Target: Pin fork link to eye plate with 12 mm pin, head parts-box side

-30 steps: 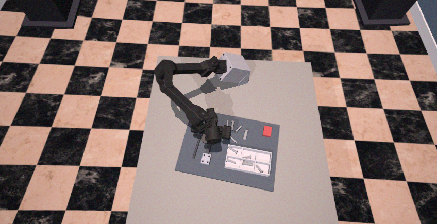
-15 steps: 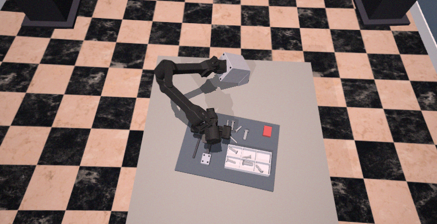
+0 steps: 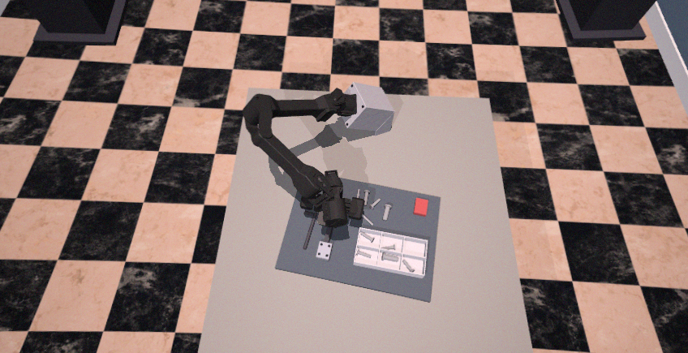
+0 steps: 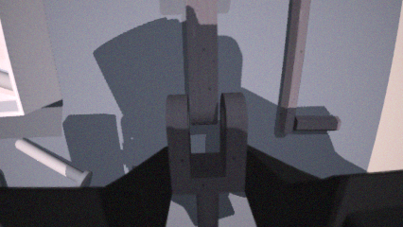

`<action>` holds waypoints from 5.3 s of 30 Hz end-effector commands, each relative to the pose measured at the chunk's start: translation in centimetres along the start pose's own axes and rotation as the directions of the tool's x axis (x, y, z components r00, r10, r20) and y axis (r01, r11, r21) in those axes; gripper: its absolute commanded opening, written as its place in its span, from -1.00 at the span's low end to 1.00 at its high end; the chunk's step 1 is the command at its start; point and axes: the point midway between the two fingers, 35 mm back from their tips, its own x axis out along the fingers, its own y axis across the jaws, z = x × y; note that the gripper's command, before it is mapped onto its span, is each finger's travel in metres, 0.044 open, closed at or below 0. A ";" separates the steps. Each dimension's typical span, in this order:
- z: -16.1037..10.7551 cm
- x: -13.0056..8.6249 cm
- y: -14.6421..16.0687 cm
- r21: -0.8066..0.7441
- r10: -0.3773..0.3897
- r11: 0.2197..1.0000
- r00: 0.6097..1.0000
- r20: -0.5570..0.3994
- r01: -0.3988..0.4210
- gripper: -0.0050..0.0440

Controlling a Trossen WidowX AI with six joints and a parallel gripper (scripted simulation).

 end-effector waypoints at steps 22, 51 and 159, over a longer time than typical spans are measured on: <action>0.7 -0.4 -0.1 0.009 0.009 1.000 1.000 0.016 -0.010 -1.00; 0.3 0.3 -0.1 0.003 0.008 1.000 1.000 0.013 -0.008 -1.00; 0.2 1.4 0.0 0.000 0.007 1.000 1.000 0.010 -0.007 -1.00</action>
